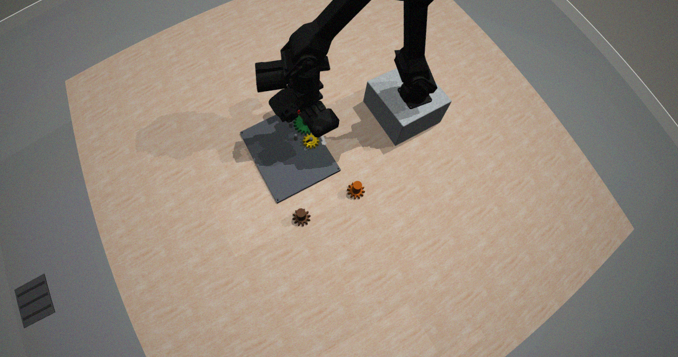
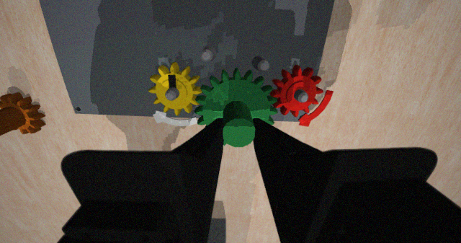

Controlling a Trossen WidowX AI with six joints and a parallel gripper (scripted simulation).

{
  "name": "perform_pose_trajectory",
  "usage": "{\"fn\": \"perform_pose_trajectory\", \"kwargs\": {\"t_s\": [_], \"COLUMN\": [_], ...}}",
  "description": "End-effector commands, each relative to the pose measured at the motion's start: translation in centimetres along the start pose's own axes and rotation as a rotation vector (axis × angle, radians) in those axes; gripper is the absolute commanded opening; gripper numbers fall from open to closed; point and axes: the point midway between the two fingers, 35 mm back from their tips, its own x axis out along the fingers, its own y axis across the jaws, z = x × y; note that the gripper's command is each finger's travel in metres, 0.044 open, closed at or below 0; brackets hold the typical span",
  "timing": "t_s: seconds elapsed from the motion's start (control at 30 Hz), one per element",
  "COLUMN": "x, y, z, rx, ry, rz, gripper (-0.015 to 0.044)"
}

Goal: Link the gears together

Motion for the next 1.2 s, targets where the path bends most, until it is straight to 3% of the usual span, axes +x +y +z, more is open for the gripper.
{"fn": "perform_pose_trajectory", "kwargs": {"t_s": [0.0,0.27,0.47,0.9,0.93,1.03,1.17], "x": [0.1,0.4,0.1,-4.6,-4.0,-7.8,-8.2], "y": [0.0,0.0,0.0,0.0,0.0,0.2,0.2], "z": [0.0,-0.1,0.0,0.0,-0.1,-0.4,-0.5], "rx": [-0.074,-0.193,-0.127,-0.053,-0.067,-0.067,-0.067], "ry": [-0.002,-0.002,-0.002,-0.003,0.002,0.002,0.002], "rz": [-0.001,-0.001,-0.001,-0.001,0.002,0.002,0.002], "gripper": [0.0000,0.0000,0.0140,0.0140,0.0166,0.0245,0.0350]}}
